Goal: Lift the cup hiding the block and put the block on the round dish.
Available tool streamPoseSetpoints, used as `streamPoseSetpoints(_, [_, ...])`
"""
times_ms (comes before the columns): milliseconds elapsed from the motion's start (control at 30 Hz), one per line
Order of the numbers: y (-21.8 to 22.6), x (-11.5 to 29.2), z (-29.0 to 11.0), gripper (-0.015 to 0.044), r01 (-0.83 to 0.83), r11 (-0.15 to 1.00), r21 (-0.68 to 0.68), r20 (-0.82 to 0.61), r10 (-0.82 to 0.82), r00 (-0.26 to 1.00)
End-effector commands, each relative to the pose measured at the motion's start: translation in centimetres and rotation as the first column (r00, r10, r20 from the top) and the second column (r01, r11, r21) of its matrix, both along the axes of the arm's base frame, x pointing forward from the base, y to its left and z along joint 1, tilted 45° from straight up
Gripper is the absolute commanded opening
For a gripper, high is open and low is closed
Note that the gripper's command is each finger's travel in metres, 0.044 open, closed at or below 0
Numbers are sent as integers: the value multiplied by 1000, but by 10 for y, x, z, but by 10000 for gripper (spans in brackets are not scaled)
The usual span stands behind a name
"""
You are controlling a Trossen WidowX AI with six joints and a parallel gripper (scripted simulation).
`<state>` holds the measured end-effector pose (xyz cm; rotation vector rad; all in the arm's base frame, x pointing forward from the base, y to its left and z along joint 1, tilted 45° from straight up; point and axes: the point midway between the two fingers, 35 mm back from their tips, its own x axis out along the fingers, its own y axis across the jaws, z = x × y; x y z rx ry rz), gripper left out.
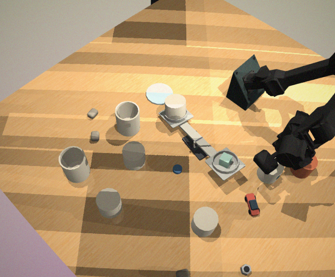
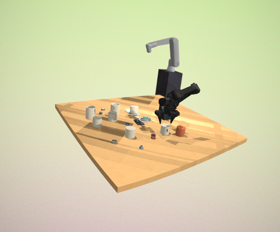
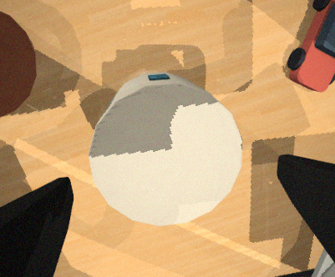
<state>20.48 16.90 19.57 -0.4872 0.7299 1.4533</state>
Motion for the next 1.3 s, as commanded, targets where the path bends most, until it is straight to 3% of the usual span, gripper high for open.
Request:
streamPoseSetpoints(0, [-2, -1, 3, 414, -1, 1000, 3, -6, 1, 1000])
streamPoseSetpoints(200, [-11, 14, 3, 260, 134, 991, 5, -103, -133, 986])
streamPoseSetpoints(700, [-26, 37, -3, 260, 448, 885, -124, -424, -456, 783])
streamPoseSetpoints(1267, [-47, 62, -11, 260, 664, 645, -379, -646, -698, 309])
